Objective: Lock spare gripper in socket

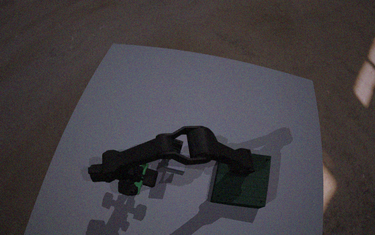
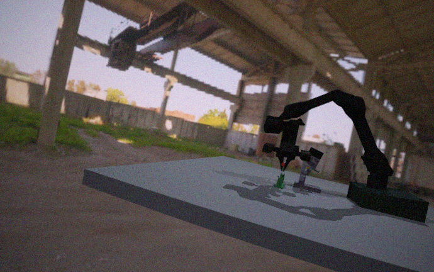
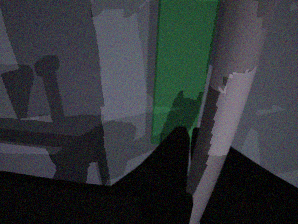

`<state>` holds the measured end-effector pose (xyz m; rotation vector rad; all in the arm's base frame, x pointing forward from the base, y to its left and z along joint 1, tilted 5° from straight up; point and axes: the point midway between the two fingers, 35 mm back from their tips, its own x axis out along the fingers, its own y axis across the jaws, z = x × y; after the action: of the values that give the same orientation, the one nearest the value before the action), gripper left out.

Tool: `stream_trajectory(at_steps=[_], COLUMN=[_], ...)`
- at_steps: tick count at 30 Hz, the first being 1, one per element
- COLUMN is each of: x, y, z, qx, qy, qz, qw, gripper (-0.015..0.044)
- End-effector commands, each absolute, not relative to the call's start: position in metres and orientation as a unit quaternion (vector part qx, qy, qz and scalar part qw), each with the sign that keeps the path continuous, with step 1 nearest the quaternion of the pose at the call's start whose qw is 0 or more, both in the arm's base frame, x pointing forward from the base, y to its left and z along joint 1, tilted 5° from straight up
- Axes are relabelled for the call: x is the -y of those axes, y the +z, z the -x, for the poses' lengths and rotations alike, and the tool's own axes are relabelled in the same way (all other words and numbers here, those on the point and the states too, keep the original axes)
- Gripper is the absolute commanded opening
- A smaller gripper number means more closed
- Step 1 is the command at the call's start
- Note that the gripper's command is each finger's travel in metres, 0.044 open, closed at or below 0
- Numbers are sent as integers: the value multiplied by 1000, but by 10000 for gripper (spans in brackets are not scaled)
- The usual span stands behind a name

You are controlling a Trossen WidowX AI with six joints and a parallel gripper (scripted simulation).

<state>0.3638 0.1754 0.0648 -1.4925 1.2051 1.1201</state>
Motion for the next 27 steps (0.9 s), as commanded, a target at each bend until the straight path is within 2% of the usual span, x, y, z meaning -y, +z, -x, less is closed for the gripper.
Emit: stream_trajectory(at_steps=[1,16,27], x=[-175,-174,-174], y=[81,80,87], z=[-362,-362,-330], qx=[-485,-483,-482], qy=[452,452,454], qz=[601,604,604], qw=[447,444,443], gripper=[0,7,0])
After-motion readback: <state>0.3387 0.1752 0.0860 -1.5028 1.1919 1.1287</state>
